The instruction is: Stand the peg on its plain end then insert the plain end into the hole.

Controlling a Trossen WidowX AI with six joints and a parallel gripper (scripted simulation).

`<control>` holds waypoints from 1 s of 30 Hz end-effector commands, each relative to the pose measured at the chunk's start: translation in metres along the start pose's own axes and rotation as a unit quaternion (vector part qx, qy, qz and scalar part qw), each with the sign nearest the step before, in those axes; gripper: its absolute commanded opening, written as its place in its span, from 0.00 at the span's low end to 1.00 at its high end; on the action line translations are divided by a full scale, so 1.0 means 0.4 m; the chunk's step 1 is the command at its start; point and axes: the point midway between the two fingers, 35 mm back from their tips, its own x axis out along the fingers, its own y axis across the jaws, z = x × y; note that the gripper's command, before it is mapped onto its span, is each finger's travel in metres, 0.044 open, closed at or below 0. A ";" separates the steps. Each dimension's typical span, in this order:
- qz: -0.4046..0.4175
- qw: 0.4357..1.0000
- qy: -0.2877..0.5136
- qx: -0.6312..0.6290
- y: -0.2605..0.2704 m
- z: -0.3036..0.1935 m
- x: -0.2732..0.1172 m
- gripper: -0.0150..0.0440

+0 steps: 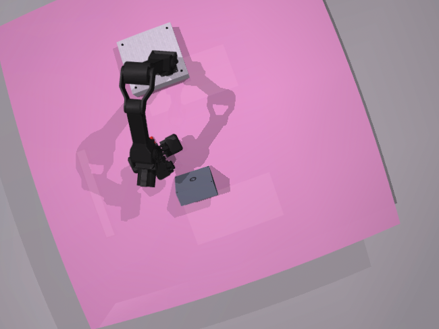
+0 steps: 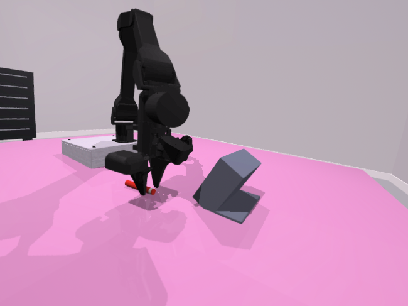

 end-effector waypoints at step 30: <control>0.000 1.000 -0.024 -0.001 0.000 -0.004 -0.008 0.34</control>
